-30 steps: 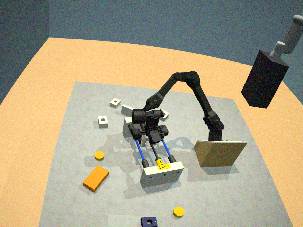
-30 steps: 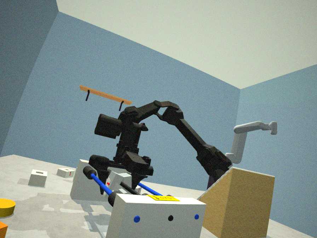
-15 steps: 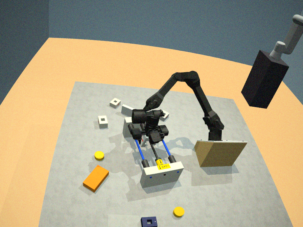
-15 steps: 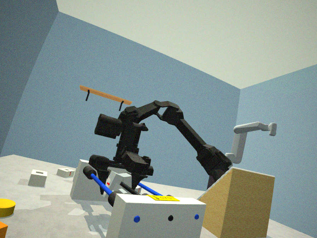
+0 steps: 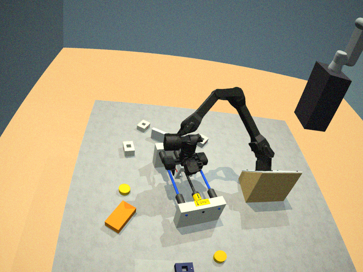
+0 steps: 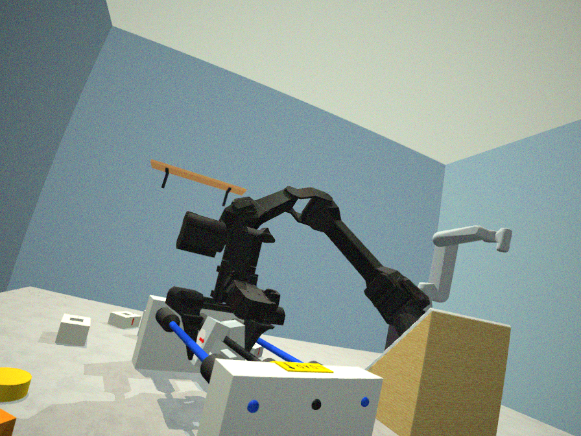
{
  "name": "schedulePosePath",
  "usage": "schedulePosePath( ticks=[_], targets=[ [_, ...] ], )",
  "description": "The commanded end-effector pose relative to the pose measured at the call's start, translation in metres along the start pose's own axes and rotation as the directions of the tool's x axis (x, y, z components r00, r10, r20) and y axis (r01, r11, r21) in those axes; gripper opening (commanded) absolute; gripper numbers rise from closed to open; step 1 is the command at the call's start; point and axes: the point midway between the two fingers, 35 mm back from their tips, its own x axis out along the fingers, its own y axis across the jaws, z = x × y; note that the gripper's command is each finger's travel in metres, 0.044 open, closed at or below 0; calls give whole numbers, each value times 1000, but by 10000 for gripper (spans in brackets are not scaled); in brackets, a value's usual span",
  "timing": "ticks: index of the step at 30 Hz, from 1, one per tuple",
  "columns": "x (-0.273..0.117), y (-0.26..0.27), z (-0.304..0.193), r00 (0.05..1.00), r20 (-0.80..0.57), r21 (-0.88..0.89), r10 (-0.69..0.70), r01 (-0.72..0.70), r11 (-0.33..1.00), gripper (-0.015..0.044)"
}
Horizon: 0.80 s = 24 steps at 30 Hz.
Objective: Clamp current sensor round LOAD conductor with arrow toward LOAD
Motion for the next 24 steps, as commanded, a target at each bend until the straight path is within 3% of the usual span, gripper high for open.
schedulePosePath(
  ticks=[1, 24],
  targets=[
    [-1, 0, 0, 1000, 0, 1, -1, 1, 1000, 0],
    [-18, 0, 0, 1000, -3, -6, -14, 14, 1000, 0]
  ],
)
